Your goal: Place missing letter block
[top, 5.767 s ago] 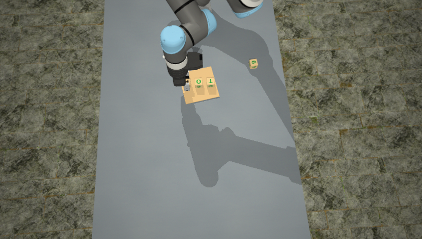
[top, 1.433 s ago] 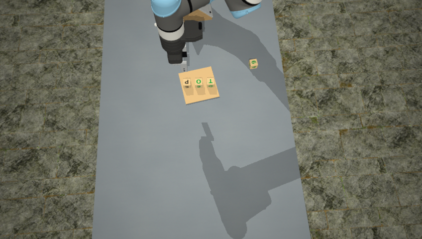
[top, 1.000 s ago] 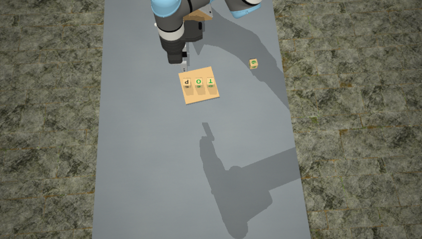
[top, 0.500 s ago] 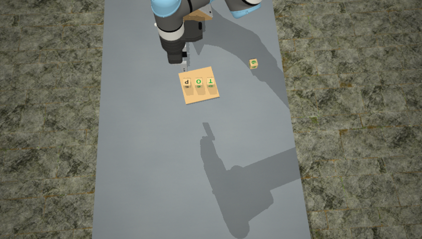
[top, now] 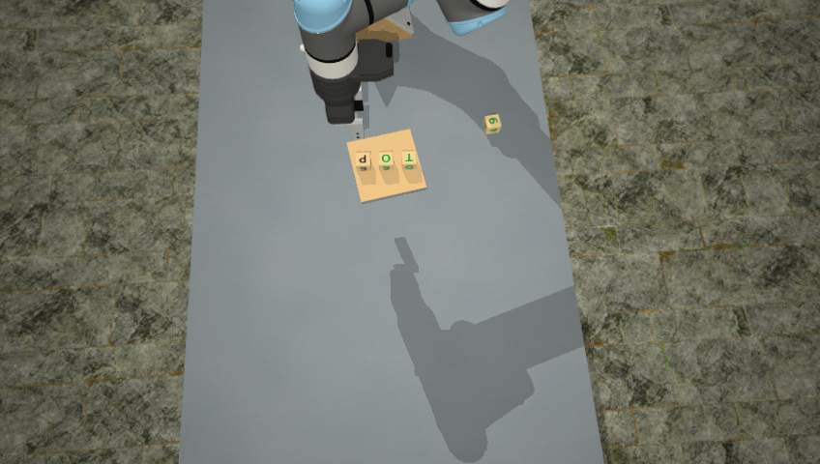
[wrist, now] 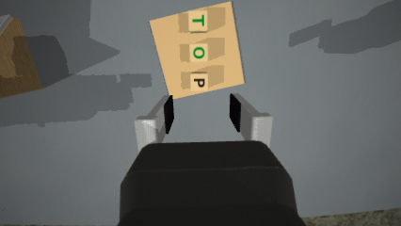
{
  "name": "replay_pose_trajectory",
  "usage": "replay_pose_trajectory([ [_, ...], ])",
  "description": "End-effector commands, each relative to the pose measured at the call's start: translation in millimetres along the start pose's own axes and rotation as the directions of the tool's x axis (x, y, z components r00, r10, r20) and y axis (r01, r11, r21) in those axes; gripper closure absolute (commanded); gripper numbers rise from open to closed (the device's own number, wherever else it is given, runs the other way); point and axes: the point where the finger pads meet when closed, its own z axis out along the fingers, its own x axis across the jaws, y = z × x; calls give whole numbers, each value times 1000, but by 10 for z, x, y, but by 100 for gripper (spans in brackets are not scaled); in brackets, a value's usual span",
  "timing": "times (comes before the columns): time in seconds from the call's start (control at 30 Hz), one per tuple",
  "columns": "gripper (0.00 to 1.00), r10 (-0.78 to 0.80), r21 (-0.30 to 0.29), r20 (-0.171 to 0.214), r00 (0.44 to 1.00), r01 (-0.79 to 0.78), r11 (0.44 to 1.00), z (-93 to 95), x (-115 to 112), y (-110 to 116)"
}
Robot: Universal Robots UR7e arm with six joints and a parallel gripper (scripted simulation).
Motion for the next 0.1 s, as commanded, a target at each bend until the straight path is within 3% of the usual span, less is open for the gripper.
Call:
replay_pose_trajectory([
  [0.0, 0, 0, -1, -1, 1000, 0, 1000, -5, 2, 3],
  [0.07, 0, 0, -1, -1, 1000, 0, 1000, -5, 2, 3],
])
